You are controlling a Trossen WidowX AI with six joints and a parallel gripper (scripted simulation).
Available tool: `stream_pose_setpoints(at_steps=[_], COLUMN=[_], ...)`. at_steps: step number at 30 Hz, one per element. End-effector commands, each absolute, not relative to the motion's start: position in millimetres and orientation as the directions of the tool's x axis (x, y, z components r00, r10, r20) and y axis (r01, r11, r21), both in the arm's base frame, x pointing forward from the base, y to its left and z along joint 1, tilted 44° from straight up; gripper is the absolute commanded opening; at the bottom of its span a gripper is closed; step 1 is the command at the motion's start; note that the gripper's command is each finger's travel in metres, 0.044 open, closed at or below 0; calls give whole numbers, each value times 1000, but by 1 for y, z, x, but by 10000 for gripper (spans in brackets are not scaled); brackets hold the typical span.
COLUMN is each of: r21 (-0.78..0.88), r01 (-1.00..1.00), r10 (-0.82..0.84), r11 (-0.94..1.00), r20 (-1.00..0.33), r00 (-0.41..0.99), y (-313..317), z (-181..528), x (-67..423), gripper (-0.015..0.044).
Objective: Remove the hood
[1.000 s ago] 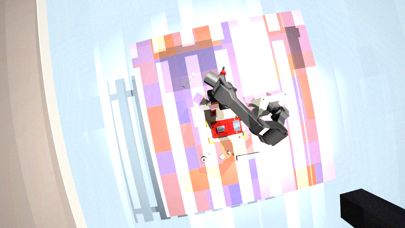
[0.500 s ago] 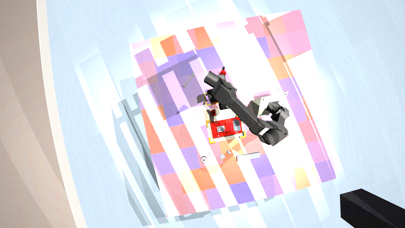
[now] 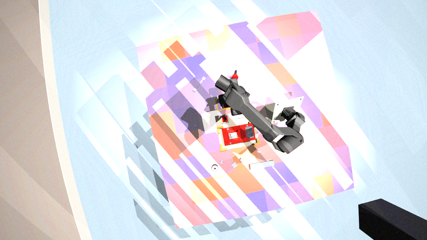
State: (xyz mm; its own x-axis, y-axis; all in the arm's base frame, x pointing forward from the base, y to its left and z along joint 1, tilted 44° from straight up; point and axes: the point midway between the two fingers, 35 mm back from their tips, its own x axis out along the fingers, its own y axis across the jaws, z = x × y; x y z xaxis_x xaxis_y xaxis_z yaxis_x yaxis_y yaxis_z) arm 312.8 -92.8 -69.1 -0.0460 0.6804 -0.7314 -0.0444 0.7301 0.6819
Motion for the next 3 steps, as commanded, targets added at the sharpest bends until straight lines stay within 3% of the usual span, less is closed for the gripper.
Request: stream_pose_setpoints(at_steps=[1, 3], r21=[680, 680], r01=[-46, -46], r10=[679, 679], r11=[731, 731], r20=[-733, -733], r00=[-47, -47], y=[-94, -94], z=[-69, -69], x=[313, 313], gripper=[440, 440])
